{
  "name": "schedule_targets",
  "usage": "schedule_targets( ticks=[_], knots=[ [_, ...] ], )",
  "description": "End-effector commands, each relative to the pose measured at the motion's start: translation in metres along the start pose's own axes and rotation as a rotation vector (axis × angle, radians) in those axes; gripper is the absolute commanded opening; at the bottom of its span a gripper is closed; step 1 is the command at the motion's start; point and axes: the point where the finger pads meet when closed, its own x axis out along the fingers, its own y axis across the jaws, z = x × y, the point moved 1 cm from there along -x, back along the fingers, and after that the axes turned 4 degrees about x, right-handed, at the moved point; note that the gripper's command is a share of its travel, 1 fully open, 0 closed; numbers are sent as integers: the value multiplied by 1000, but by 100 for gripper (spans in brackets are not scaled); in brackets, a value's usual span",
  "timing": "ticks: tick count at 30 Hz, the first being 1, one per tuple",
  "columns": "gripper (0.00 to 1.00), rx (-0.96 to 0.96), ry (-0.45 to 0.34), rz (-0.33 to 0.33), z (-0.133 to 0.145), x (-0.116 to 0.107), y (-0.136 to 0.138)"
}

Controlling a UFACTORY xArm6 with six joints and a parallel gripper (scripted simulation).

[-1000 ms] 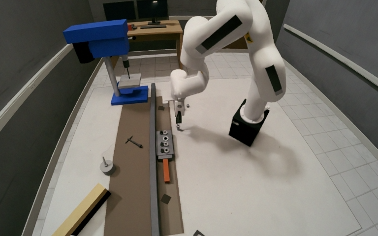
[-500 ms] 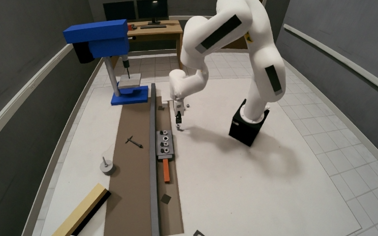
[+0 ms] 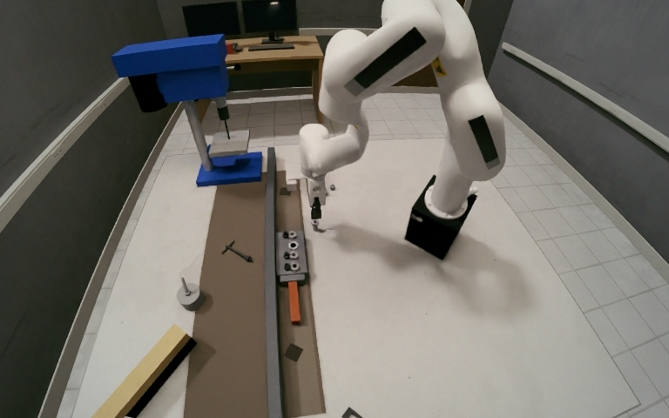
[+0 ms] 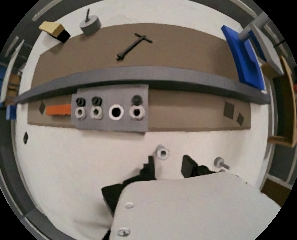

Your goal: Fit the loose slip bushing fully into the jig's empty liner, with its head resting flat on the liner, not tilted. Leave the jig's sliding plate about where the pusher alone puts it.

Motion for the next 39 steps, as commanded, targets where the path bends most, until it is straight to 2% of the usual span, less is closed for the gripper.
schedule_targets(
  ticks=[1, 39],
  knots=[
    [50, 0, 3, 1, -1, 2, 0],
    [50, 0, 3, 1, -2, 33, 0]
  ],
)
